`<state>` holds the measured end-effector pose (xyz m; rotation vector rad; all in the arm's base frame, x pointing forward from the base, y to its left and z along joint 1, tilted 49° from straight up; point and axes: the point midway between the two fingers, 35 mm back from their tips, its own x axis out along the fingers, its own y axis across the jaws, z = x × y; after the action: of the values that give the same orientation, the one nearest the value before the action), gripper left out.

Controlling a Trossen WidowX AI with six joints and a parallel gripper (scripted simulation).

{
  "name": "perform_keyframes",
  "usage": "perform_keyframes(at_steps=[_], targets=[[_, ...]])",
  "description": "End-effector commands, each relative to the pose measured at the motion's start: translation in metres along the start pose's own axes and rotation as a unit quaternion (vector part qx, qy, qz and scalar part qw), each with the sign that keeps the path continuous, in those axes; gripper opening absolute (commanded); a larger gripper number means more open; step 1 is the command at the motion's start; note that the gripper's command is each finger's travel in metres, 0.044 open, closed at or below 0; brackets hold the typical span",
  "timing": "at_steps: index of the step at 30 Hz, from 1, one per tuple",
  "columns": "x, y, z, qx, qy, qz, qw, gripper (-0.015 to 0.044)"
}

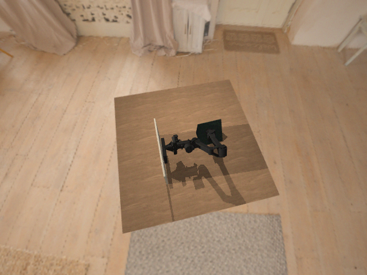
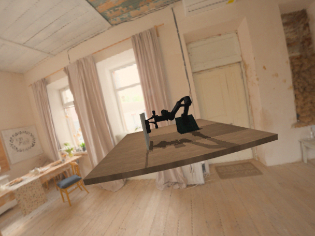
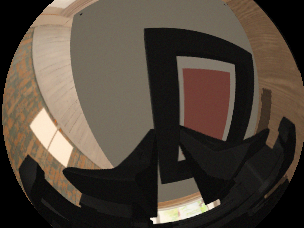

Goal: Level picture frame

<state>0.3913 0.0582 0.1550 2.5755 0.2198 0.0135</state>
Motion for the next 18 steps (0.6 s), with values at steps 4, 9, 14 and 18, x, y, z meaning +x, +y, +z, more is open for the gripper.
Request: perform_keyframes(at_steps=[4, 9, 14, 18], targets=[[0.0001, -0.0001, -0.0008, -0.022, 0.002, 0.000, 1.000, 0.0000], [0.0001, 0.0002, -0.0009, -0.037, 0.002, 0.000, 0.999, 0.0000], [0.0001, 0.0004, -0.0009, -0.050, 0.002, 0.000, 0.999, 0.0000], [0.0001, 0.0005, -0.0010, -0.058, 0.002, 0.000, 0.998, 0.0000]])
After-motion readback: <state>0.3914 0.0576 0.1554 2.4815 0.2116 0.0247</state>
